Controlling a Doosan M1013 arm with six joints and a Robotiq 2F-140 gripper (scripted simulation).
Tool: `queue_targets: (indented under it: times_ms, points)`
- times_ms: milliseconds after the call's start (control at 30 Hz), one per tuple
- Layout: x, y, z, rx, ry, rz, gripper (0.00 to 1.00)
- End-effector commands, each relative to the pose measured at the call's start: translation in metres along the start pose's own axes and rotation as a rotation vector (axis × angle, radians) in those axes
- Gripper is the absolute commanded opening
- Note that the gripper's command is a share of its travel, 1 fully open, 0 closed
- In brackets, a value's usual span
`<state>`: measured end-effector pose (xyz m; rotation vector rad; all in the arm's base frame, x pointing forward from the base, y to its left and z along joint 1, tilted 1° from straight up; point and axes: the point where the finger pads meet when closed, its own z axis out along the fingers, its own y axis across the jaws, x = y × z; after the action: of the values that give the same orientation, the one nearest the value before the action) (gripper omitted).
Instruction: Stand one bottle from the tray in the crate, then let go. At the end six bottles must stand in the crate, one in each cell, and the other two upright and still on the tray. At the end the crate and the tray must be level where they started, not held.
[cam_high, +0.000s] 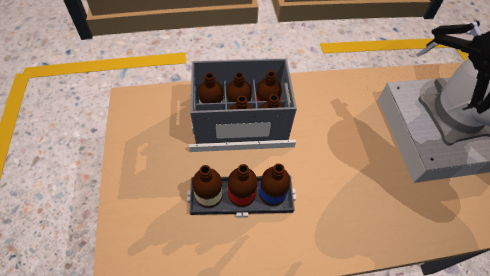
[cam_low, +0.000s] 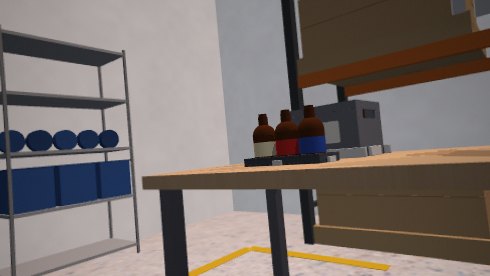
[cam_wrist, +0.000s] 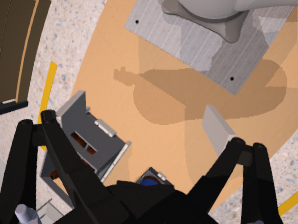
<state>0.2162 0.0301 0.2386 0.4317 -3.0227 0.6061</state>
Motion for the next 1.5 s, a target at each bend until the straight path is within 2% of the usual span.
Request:
queue_targets:
  times_ms: [0,567,700,800,867,967,1000,1033,1133,1200,1467]
  points:
    - [0.0,0.0,0.0,0.0,0.0,0.0,1.0]
    - [0.0,0.0,0.0,0.0,0.0,0.0,1.0]
    - [-0.013,-0.001,-0.003,-0.017,0.009,0.038,1.0]
    - [-0.045,-0.006,-0.008,-0.058,0.029,0.131,1.0]
    - [-0.08,-0.015,-0.01,-0.099,0.048,0.228,1.0]
    - [-0.119,-0.03,-0.007,-0.142,0.066,0.336,1.0]
    - [-0.124,-0.033,-0.006,-0.147,0.069,0.35,1.0]
    - [-0.144,-0.043,-0.003,-0.168,0.077,0.407,1.0]
    - [-0.149,-0.045,-0.002,-0.173,0.079,0.419,1.0]
    - [-0.19,-0.073,0.01,-0.215,0.096,0.541,1.0]
    - [-0.27,-0.157,0.058,-0.308,0.128,0.84,1.0]
